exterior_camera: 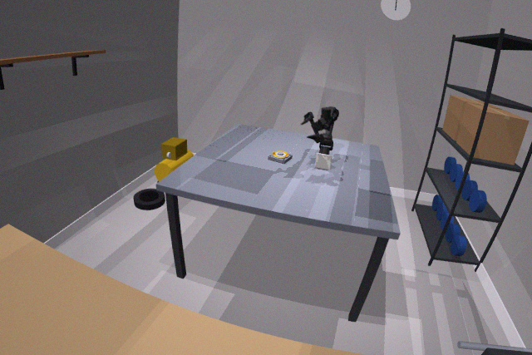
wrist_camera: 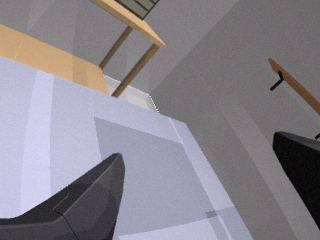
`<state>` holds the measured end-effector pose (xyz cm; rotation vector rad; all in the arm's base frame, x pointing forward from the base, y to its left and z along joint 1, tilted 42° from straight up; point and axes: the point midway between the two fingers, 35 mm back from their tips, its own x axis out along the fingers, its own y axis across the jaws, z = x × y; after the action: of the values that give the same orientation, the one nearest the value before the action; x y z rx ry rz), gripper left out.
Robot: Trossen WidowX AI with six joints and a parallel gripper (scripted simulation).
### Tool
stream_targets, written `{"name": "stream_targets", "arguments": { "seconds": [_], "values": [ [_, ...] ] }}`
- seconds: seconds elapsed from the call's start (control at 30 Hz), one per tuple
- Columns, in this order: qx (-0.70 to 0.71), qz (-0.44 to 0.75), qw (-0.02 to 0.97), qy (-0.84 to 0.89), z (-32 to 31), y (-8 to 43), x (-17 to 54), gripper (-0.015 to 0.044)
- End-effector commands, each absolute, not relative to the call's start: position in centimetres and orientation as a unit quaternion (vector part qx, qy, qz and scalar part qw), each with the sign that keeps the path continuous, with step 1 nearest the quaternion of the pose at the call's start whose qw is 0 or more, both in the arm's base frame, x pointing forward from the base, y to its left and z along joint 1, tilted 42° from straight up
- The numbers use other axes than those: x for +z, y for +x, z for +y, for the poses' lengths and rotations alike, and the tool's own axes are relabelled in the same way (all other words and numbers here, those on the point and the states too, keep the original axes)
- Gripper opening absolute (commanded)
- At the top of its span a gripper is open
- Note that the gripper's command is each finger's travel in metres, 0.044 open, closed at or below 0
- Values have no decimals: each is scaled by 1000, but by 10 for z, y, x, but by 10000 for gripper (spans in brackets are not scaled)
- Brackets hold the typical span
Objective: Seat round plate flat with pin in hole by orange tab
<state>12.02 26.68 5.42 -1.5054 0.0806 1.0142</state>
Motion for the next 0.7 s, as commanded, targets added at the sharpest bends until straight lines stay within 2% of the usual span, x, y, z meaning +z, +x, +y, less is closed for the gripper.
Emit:
{"name": "stream_targets", "arguments": {
  "seconds": [0.0,0.23,0.3,0.47,0.67],
  "values": [
    [438,42,618,-652,267,122,54,374],
    [319,284,703,-569,243,202,42,190],
    [301,309,709,-558,238,210,40,137],
    [145,471,733,-469,195,263,29,6],
    [-16,579,724,-376,145,300,21,0]
  ]
}}
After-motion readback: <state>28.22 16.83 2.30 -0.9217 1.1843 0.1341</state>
